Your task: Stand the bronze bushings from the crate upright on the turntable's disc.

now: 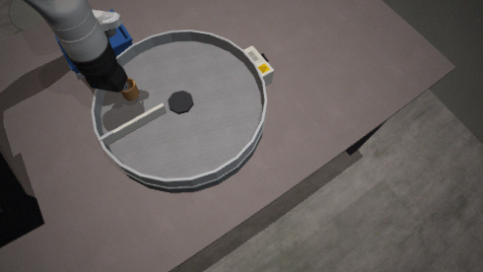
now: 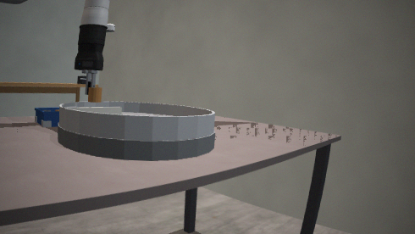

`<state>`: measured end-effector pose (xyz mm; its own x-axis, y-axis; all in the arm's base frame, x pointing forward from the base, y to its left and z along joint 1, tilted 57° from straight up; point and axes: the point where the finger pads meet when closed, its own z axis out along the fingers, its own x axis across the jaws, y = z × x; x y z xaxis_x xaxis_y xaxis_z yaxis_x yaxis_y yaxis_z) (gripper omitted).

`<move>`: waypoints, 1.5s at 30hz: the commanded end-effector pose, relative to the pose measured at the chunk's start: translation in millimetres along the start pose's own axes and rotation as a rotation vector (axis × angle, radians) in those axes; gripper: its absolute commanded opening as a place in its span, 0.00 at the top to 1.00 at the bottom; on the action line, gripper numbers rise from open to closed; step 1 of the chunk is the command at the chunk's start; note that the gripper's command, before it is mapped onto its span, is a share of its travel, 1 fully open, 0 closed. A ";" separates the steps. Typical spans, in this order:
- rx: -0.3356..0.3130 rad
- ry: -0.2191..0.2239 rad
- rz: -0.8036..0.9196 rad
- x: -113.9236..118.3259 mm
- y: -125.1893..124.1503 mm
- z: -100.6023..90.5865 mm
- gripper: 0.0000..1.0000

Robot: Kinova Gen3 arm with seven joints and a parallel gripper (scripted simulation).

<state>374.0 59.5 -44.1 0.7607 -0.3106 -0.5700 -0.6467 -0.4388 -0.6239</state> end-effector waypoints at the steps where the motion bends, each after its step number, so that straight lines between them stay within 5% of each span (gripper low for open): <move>1: 0.002 0.002 -0.003 0.0 -0.1 1.9 1.00; 45: 0.001 0.004 -0.007 4.4 -2.4 3.3 1.00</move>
<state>375.2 61.6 -45.5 0.7633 -0.3068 -0.5686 -0.6435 -0.4399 -0.6265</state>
